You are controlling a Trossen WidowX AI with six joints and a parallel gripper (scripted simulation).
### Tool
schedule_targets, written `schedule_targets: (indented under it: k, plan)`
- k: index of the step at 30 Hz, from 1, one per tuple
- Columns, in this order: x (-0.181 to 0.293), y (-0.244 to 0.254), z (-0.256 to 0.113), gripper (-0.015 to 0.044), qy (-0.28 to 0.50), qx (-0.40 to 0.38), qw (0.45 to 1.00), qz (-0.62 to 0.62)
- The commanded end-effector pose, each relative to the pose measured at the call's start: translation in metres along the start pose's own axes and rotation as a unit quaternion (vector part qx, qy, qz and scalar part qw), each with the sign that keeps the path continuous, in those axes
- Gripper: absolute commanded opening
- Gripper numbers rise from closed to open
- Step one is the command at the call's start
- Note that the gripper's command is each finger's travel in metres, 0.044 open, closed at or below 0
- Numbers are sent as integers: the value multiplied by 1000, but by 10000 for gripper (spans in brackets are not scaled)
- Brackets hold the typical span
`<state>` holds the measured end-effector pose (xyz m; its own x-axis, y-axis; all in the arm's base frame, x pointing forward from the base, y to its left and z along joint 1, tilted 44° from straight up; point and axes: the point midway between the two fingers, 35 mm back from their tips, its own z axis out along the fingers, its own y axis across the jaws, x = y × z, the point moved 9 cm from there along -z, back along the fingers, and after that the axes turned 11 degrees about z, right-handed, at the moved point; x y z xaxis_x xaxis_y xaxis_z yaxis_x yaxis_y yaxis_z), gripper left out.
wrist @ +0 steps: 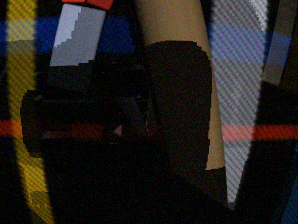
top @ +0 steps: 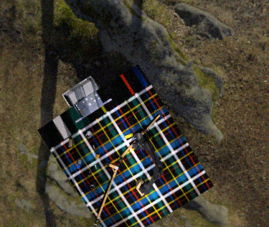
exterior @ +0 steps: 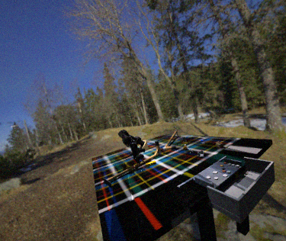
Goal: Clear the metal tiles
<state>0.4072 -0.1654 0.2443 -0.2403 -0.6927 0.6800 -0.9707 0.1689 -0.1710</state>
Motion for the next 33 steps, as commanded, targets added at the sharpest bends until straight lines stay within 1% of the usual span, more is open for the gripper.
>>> schedule_targets:
  k: [1, 8, 33]
  plan:
    - [-3, -6, 4, 0, 1, -1, 1000, 4]
    - [-6, -12, 4, 0, 1, -1, 1000, 4]
    - [-3, -7, -81, 0, -2, 11, 1000, 8]
